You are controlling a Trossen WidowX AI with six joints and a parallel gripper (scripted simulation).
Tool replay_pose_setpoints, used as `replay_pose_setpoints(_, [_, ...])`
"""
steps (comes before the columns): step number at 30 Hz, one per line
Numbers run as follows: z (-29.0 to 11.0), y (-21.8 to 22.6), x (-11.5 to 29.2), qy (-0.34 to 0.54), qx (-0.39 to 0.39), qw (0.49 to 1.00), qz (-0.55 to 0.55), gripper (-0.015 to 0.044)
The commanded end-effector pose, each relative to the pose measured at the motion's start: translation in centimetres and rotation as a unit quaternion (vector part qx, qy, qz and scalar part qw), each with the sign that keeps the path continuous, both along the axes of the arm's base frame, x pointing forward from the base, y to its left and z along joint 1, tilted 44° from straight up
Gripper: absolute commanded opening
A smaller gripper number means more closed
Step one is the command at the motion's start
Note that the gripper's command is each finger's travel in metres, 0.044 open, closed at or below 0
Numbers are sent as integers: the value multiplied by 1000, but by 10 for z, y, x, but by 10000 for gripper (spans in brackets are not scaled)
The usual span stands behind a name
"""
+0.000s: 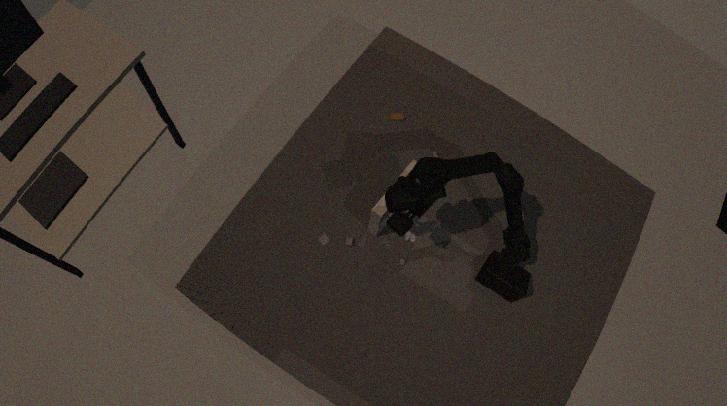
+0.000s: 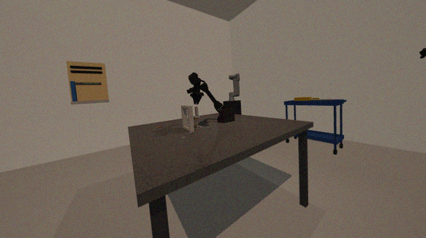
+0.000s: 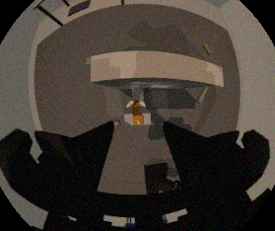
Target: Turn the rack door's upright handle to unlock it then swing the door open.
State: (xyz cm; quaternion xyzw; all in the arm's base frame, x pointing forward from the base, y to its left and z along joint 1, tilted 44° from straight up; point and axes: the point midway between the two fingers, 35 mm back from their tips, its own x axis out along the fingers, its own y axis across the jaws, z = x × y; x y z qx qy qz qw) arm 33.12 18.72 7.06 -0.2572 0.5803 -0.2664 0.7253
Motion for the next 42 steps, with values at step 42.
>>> replay_pose_setpoints(42, [-48, -47, 8, 67, 1, 997, -30, 218])
